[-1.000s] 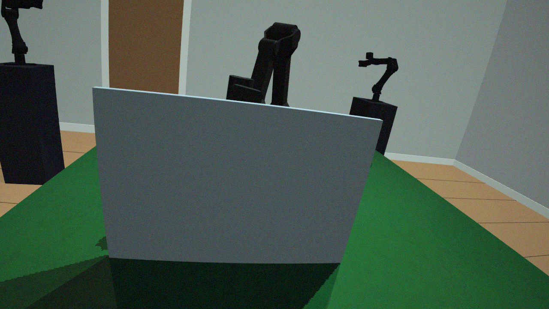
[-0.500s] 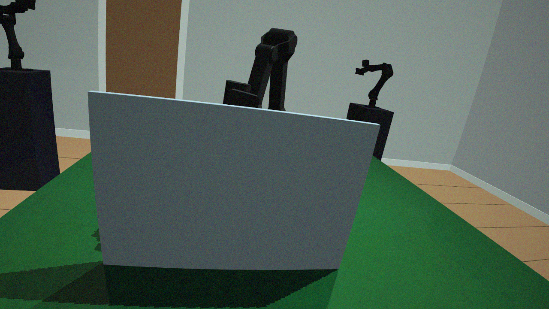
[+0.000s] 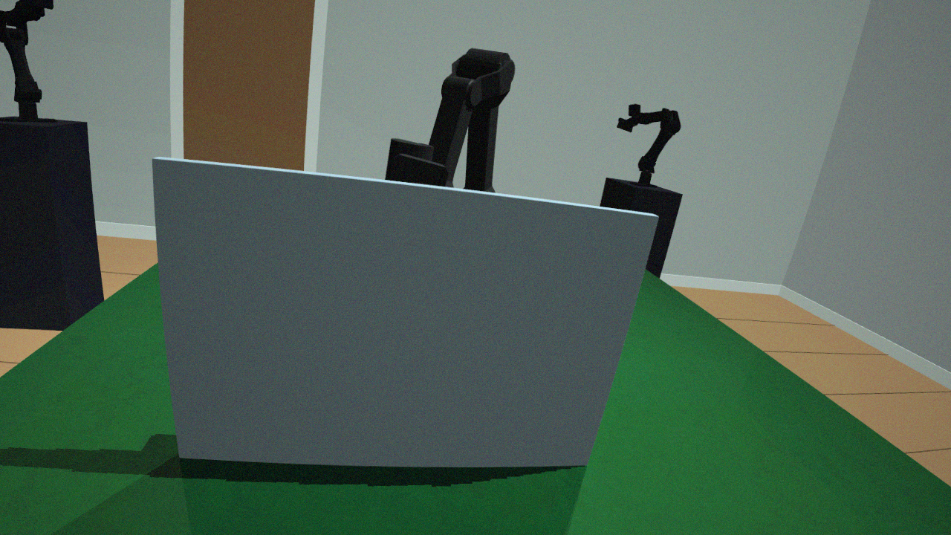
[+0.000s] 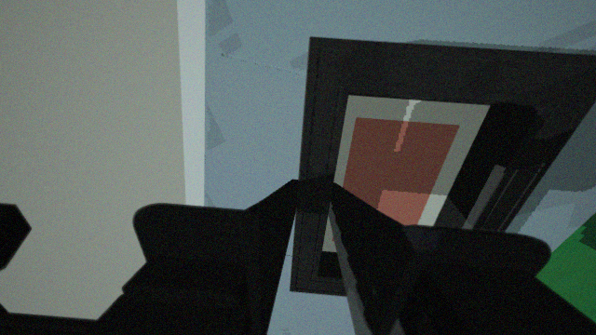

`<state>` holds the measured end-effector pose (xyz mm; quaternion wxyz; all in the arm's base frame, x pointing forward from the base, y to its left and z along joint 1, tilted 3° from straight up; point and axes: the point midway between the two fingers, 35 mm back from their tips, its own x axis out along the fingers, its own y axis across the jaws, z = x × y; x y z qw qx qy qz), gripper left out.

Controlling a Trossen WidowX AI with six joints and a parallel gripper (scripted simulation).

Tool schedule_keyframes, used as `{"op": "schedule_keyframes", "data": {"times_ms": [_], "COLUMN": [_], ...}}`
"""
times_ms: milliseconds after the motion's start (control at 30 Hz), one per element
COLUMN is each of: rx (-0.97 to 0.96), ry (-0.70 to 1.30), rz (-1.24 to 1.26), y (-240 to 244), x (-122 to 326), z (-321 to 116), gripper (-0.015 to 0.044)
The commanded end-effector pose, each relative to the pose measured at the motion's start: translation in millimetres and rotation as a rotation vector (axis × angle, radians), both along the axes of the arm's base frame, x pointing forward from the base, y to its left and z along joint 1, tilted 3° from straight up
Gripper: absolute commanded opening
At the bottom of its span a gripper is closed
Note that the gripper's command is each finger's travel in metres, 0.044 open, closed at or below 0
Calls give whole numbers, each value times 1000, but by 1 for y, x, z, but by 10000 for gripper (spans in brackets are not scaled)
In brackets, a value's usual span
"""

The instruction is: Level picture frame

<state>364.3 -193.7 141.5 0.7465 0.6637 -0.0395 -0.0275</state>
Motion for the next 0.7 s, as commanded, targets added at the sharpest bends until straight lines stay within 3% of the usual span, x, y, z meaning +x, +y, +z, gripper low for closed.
{"op": "schedule_keyframes", "data": {"times_ms": [0, 667], "rx": [-14, -14], "ry": [-9, -9], "rz": [2, 2], "y": [-1, -6], "x": [1, 0], "z": [4, 4], "gripper": [0, 0]}}
